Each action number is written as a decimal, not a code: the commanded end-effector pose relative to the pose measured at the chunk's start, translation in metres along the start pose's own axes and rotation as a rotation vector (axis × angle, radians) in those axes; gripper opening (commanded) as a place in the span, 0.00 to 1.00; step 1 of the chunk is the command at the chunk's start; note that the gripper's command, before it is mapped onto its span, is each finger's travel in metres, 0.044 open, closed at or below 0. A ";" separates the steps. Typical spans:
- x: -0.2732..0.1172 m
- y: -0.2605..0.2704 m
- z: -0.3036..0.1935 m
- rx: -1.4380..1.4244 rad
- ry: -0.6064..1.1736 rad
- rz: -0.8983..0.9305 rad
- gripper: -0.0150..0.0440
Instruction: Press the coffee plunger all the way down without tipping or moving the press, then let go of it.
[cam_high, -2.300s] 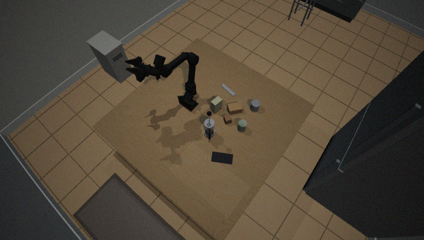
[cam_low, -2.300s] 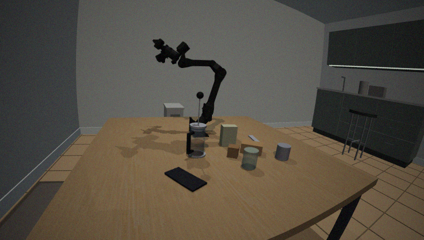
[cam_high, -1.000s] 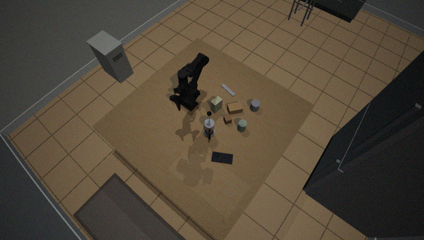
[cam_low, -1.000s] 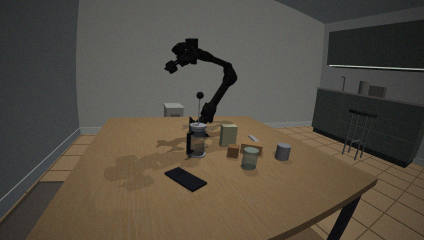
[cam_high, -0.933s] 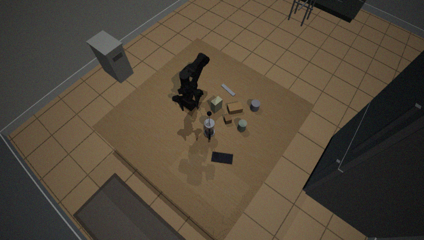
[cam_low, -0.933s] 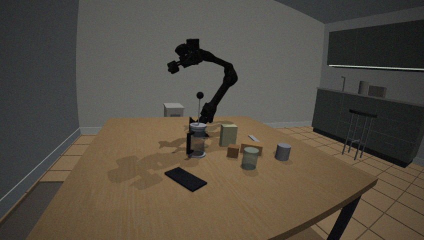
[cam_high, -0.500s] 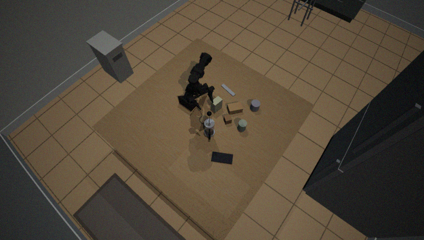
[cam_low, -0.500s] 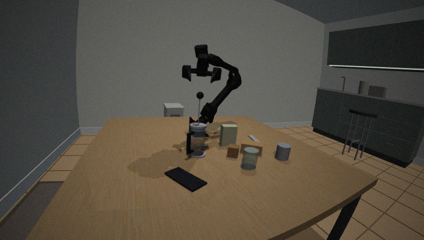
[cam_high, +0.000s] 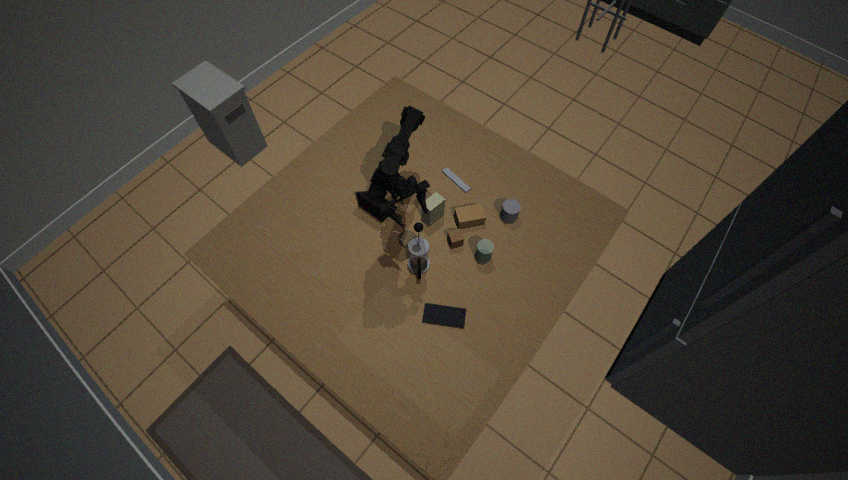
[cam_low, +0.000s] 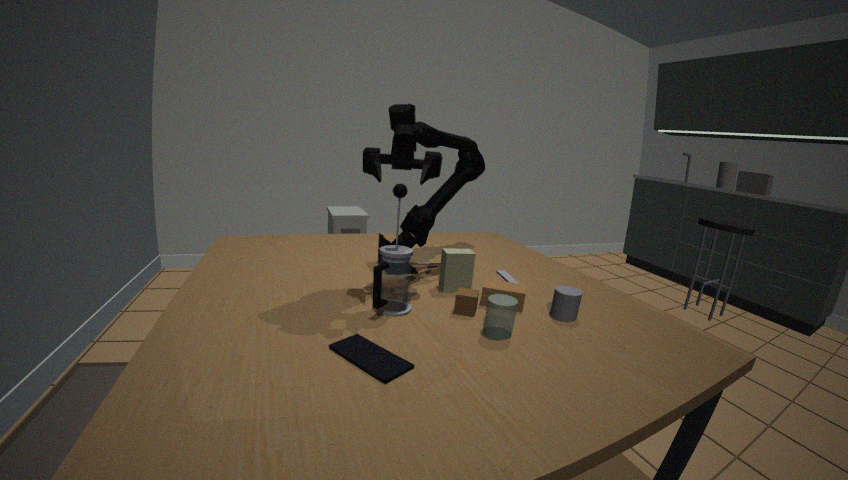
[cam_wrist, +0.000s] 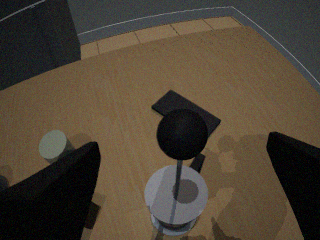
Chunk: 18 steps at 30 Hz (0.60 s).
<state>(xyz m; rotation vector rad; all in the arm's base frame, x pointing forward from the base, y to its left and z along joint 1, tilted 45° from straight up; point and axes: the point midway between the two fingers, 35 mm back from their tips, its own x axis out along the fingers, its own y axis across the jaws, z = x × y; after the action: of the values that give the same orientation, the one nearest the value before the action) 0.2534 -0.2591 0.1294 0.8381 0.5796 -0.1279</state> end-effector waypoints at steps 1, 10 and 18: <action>0.006 -0.001 -0.002 0.004 0.004 -0.004 1.00; 0.020 0.000 -0.002 0.004 0.002 -0.004 1.00; 0.030 0.001 -0.002 0.004 0.001 -0.002 1.00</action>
<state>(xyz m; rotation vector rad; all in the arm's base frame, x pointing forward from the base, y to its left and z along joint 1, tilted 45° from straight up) 0.2769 -0.2545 0.1199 0.8262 0.5703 -0.1257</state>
